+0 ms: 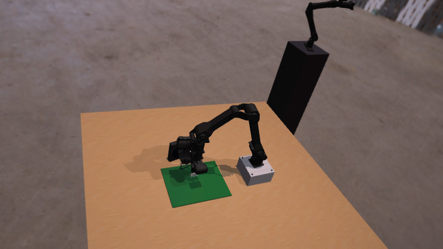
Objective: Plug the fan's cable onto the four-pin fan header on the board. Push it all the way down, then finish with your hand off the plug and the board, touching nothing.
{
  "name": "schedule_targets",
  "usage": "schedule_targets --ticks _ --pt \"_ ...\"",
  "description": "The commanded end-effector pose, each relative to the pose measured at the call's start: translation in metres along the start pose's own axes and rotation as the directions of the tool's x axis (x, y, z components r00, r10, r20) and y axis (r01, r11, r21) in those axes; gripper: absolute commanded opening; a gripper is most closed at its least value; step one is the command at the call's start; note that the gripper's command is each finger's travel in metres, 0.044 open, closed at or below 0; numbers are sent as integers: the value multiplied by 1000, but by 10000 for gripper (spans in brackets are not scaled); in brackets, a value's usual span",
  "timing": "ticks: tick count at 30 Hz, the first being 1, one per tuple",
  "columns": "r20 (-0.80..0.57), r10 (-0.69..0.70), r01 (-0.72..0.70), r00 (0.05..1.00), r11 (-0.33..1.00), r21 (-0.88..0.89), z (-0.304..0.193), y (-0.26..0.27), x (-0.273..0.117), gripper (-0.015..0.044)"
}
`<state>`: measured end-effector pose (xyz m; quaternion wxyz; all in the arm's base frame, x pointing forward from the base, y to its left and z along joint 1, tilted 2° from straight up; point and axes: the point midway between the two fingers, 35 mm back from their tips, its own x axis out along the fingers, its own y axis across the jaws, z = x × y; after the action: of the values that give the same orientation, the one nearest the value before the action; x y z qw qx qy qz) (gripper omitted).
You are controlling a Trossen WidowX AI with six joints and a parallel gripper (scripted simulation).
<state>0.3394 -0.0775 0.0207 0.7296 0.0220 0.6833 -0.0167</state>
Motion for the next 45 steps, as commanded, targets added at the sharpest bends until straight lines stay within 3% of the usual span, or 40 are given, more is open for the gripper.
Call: schedule_targets --ticks 1,45 --pt "-3 4 -4 1000 1000 1 -2 1 1 0" --pt "-3 4 -4 1000 1000 -3 1 0 7 0"
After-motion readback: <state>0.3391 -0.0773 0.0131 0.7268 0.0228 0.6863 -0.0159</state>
